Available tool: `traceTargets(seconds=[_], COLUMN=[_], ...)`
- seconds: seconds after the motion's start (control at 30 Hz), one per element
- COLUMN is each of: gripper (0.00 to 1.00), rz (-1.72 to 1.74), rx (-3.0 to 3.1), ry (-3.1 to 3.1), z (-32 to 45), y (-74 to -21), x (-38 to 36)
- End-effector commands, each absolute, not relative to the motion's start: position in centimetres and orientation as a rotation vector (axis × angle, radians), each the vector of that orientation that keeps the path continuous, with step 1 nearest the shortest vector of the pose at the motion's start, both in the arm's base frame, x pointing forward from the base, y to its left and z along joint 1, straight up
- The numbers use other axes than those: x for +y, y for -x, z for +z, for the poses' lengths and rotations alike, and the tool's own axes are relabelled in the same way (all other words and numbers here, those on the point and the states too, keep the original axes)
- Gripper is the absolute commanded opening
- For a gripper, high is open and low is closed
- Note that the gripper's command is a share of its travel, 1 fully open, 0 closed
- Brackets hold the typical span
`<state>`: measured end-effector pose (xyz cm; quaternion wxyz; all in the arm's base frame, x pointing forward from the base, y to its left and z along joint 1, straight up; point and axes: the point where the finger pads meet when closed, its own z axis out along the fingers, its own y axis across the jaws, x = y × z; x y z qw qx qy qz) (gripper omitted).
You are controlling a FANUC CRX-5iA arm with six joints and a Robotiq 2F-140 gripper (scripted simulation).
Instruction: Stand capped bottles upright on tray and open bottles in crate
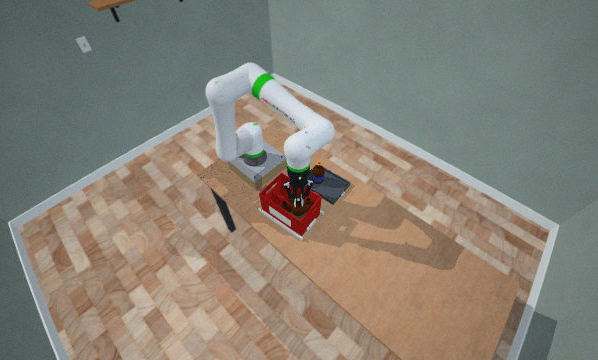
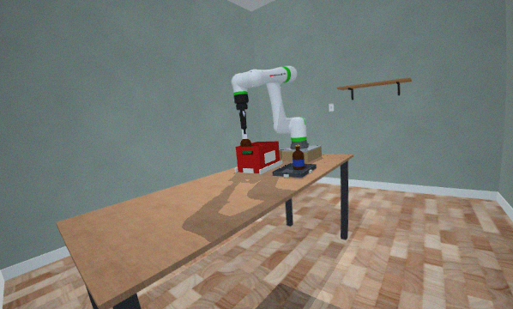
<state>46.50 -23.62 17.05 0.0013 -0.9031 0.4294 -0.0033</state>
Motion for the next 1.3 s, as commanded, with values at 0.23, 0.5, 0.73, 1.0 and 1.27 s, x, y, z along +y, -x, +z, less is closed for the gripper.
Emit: traceTargets(seconds=[0.23,0.5,0.73,1.0,1.27], gripper=[0.0,0.0,0.0,0.0,0.0], rz=[-0.011,-0.011,-0.011,-0.011,-0.011], rx=[1.348,1.348,1.348,1.348,1.348], ry=[2.835,2.835,2.835,2.835,2.835], z=[19.6,22.2,23.3,24.8,25.4], y=[-46.5,-46.5,-46.5,-46.5,-46.1], x=[-23.6,-23.6,-23.6,-23.6,-22.9])
